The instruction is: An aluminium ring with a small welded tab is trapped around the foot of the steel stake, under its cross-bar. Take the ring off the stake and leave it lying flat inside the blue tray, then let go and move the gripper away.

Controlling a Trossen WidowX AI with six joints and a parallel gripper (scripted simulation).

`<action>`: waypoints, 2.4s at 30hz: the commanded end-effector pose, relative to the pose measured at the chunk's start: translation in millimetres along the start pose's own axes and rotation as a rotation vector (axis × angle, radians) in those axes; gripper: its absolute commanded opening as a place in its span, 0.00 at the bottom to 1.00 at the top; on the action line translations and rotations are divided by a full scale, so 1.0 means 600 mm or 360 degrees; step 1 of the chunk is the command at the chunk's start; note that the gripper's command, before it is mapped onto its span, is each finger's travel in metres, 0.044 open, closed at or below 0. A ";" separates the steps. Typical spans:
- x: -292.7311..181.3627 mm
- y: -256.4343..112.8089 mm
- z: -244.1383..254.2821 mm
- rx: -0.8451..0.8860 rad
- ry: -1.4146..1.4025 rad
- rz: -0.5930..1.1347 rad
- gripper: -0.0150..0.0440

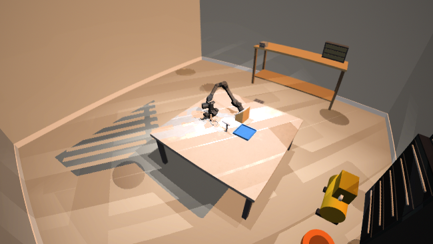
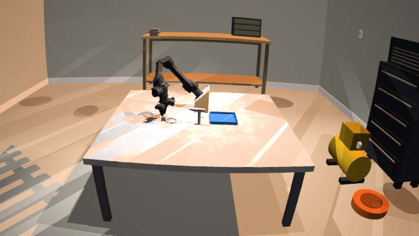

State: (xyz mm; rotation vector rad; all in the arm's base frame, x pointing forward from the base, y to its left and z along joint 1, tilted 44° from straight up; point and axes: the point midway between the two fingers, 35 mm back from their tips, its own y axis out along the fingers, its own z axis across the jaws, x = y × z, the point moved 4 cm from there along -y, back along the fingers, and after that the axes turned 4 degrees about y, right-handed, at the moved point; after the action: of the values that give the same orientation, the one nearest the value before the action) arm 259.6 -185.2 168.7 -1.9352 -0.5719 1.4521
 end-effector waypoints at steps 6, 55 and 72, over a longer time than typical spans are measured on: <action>0.002 0.025 0.003 0.0005 -0.0012 -0.0004 0.59; 0.001 0.020 0.000 0.0004 -0.0003 -0.0001 0.25; 0.002 -0.022 0.001 0.0005 -0.0008 -0.0006 0.25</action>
State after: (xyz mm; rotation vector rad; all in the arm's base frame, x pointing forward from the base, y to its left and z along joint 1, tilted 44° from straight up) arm 257.8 -178.8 170.8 -1.9122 -0.5712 1.4620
